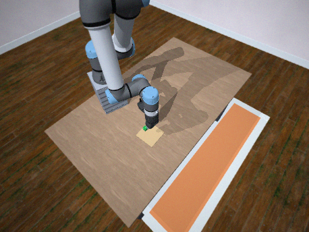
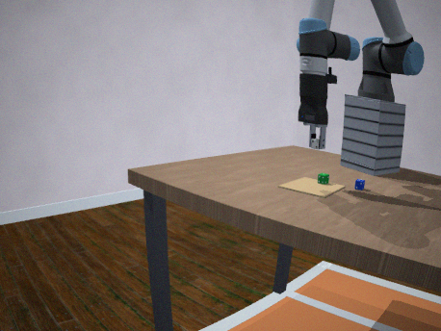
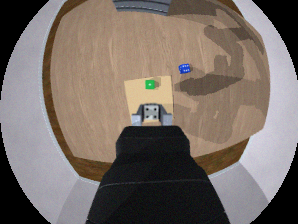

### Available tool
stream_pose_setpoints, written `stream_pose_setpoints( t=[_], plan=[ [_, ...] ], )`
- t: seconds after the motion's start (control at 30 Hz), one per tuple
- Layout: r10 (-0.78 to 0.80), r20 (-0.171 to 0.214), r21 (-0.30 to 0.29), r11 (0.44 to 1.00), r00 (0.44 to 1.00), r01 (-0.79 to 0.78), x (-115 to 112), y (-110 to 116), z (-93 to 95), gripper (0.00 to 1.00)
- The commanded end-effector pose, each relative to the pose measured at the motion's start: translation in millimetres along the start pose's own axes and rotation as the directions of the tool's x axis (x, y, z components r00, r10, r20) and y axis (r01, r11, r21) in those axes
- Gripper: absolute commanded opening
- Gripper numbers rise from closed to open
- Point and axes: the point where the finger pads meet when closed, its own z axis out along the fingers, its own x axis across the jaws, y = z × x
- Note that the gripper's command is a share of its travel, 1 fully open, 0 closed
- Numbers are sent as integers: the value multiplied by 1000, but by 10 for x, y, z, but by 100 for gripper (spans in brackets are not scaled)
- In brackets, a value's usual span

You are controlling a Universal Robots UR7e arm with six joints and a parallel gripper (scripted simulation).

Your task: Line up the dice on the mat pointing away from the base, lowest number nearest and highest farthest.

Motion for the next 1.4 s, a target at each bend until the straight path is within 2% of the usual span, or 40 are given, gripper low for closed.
stream_pose_setpoints(
  t=[0.0, 0.17, 0.23, 0.73, 1.0, 1.37],
  plan=[
    [0, 0, -2, 1000, 1000, 0, -7, 19, 91, 49],
    [-1, 0, -2, 1000, 1000, 1, -5, 20, 254, 49],
    [-1, 0, -2, 1000, 1000, 1, -5, 20, 254, 49],
    [-1, 0, -2, 1000, 1000, 1, -7, 21, 852, 49],
    [-1, 0, -2, 1000, 1000, 1, -9, 21, 945, 49],
    [-1, 0, 0, 1000, 1000, 1, -5, 8, 955, 49]
  ],
)
